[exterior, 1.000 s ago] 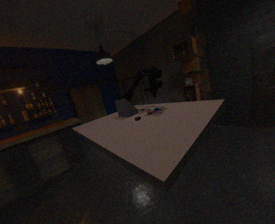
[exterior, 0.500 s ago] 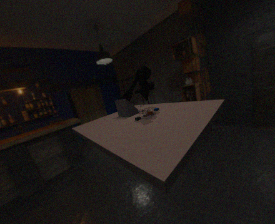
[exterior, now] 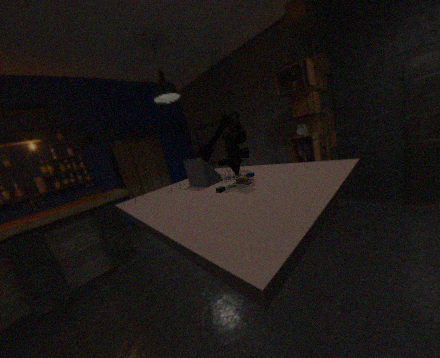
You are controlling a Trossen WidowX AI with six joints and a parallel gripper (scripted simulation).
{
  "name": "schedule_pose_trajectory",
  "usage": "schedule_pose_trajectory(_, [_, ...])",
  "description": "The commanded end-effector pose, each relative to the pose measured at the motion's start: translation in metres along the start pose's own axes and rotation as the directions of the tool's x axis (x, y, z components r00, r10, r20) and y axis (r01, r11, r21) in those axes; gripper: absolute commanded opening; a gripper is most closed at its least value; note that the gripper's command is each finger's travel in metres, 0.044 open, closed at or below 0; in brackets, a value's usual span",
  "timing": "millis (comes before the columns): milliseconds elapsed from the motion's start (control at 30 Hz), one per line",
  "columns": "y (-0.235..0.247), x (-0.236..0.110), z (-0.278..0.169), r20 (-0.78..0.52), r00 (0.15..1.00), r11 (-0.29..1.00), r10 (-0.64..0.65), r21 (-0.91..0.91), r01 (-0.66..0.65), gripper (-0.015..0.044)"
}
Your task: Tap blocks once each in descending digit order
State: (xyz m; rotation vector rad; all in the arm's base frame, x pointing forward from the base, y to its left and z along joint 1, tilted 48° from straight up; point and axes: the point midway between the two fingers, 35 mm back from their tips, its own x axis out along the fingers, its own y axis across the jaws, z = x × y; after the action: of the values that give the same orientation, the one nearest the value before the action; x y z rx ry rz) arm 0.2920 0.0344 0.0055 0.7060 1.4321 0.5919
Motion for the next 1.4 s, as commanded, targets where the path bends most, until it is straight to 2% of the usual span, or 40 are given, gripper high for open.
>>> schedule_pose_trajectory(0, [0.0,0.008,-0.001,-0.002,1.0,1.0,0.005,0.008,-0.005,0.002])
schedule_pose_trajectory(633, [0.001,0.03,-0.002,-0.003,1.0,1.0,0.007,0.008,-0.007,0.002])
schedule_pose_trajectory(767, [0.0,0.002,-0.001,-0.002,1.0,1.0,0.005,0.008,-0.005,0.002])
schedule_pose_trajectory(900, [0.001,0.0,-0.001,-0.002,1.0,1.0,0.005,0.008,-0.005,0.002])
schedule_pose_trajectory(967, [0.011,-0.006,-0.001,-0.002,1.0,1.0,0.005,0.008,-0.005,0.0072])
schedule_pose_trajectory(1100, [0.071,-0.039,-0.006,-0.003,1.0,1.0,0.004,0.008,-0.004,0.0178])
schedule_pose_trajectory(1267, [0.139,-0.074,-0.033,-0.004,1.0,1.0,0.006,0.009,-0.006,0.0309])
schedule_pose_trajectory(1367, [0.156,-0.083,-0.044,-0.004,1.0,1.0,0.008,0.009,-0.008,0.0387])
